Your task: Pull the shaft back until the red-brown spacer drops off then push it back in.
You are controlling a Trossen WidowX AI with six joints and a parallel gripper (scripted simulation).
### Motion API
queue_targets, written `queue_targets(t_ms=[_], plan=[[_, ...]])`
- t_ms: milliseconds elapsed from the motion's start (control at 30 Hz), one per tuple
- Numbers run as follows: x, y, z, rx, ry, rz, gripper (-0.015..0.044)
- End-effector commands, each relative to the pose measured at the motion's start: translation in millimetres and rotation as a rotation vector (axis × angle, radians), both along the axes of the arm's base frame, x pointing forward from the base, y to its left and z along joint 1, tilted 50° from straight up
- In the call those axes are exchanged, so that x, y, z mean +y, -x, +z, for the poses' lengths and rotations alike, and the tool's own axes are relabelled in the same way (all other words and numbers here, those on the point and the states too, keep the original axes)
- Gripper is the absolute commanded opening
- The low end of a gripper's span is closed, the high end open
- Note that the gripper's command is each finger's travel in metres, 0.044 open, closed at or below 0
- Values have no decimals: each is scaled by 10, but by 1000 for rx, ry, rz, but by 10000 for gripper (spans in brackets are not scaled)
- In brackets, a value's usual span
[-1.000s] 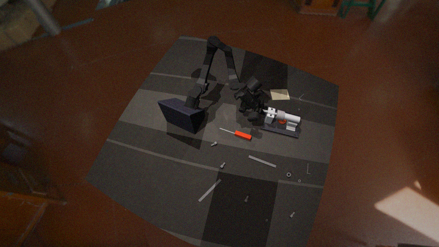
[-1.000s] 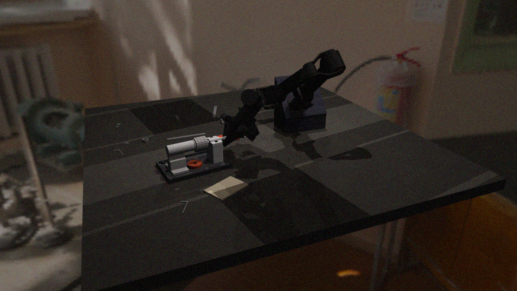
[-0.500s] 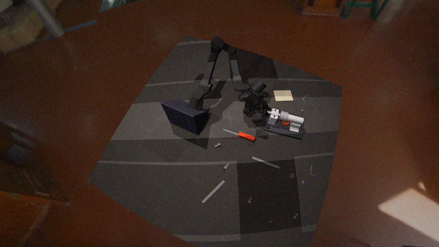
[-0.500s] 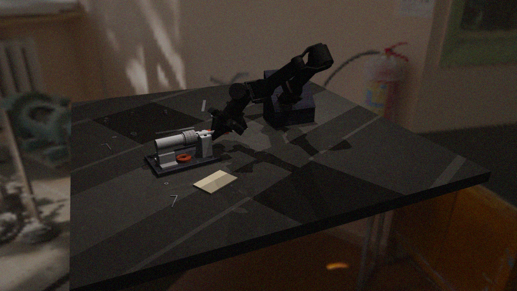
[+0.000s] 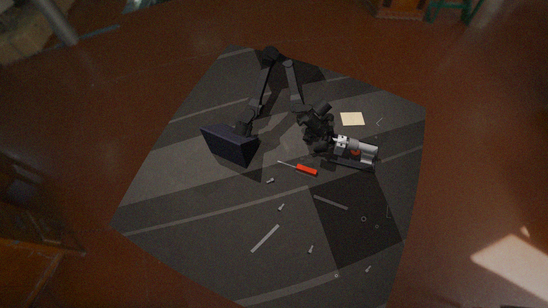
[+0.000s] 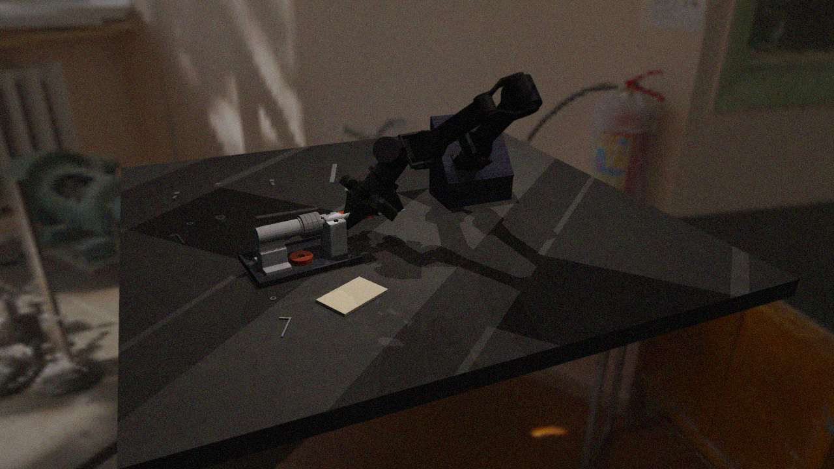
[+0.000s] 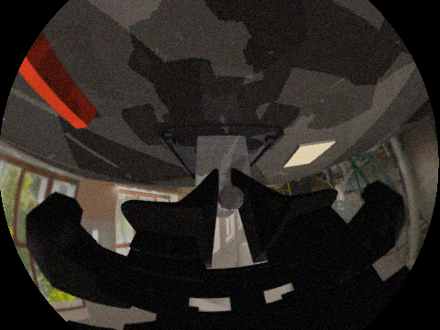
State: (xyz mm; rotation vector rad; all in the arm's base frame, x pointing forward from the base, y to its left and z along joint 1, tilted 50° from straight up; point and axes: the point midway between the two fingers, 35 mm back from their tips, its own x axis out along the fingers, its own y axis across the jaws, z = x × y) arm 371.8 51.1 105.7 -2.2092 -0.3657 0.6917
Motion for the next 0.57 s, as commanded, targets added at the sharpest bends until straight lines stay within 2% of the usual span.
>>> queue_targets(t_ms=[0,100,533], plan=[[-14,-34,33,-10,4,-7,0],[-14,-34,33,-10,4,-7,0],[-9,12,8,0,0,0,341]])
